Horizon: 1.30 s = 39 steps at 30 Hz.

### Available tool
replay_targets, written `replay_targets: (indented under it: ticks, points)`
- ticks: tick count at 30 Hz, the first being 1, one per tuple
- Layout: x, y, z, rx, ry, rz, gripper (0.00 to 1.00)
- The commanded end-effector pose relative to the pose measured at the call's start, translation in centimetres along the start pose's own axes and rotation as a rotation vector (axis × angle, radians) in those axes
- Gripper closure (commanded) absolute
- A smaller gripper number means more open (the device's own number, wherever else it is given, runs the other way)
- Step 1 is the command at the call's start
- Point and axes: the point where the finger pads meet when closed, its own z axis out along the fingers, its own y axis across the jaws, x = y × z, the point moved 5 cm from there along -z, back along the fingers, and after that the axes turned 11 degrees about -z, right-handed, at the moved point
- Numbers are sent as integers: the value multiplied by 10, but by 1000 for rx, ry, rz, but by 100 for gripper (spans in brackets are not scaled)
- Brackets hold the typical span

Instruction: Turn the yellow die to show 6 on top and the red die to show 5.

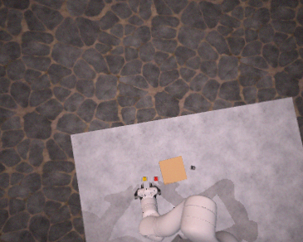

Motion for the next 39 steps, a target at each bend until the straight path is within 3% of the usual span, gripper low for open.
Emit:
replay_targets:
  ticks: [1, 12, 26, 39]
  points:
    - [12, 1, -2, 13, -18, 24, 65]
    - [25, 3, -3, 35, -134, 24, 65]
    - [37, 5, -4, 56, -238, 24, 65]
    - [42, 6, -5, 69, -286, 23, 65]
